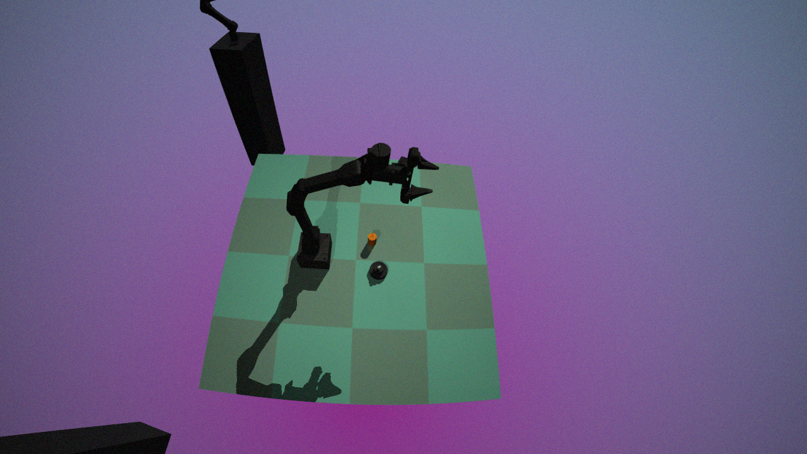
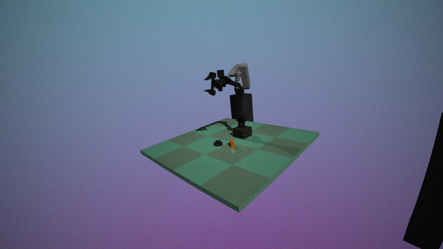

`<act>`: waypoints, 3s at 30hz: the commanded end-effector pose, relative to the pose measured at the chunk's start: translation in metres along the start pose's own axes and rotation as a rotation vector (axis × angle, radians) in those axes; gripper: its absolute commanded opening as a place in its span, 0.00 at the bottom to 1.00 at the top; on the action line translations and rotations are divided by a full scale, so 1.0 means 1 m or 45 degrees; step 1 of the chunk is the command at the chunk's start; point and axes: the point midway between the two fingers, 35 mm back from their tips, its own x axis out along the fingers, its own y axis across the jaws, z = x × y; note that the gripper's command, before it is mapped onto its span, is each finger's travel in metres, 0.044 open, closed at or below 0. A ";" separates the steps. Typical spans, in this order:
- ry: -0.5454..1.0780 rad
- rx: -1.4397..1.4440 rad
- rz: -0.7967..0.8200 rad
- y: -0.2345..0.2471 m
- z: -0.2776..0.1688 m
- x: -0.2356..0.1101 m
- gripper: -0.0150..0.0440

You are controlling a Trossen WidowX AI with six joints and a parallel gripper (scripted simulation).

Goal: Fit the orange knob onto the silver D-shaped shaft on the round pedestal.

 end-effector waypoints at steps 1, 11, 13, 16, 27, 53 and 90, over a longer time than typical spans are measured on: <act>-0.096 0.350 0.254 0.065 0.038 0.016 1.00; -0.025 1.024 0.728 0.168 0.090 0.011 1.00; 0.022 1.145 0.816 0.186 0.099 0.007 1.00; 0.111 1.319 0.941 0.212 0.110 -0.001 1.00; 0.649 1.885 1.328 0.301 0.142 -0.045 1.00; 2.006 2.358 1.371 0.400 0.161 -0.147 1.00; 2.006 2.358 1.371 0.473 0.181 -0.140 1.00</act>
